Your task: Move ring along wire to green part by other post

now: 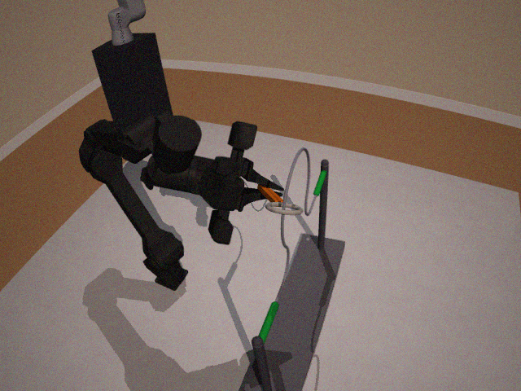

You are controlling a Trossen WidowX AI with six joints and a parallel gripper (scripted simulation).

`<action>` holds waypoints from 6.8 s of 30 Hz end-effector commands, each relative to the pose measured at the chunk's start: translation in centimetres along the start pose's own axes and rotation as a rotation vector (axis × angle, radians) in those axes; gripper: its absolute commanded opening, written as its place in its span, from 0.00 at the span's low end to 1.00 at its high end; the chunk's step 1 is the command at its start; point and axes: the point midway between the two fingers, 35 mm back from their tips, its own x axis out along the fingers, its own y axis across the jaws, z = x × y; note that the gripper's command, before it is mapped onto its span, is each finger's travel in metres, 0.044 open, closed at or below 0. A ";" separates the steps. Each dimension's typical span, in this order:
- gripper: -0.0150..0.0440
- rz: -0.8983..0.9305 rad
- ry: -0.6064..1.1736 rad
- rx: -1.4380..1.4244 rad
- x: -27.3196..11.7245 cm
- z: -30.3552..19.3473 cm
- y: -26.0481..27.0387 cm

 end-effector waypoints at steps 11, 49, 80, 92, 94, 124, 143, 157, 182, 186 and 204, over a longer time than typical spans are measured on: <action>0.00 -0.115 -0.028 -0.174 0.0 0.2 -0.6; 0.00 -0.406 -0.090 -0.606 -0.3 0.9 -2.3; 0.00 -0.642 -0.140 -0.960 -0.8 1.9 -3.3; 0.00 -0.733 -0.159 -1.098 -1.1 2.3 -3.5; 0.00 -0.748 -0.162 -1.121 -1.2 2.4 -3.5; 0.00 -0.975 -0.207 -1.467 -2.0 3.6 -3.7; 0.00 -1.118 -0.234 -1.687 -2.5 4.4 -3.5; 0.00 -1.224 -0.252 -1.849 -2.9 4.9 -3.2; 0.00 -1.414 -0.282 -2.138 -3.5 5.6 -2.3; 0.00 -1.445 -0.287 -2.185 -3.6 5.7 -2.2; 0.00 -1.579 -0.306 -2.385 -3.9 5.9 -1.5</action>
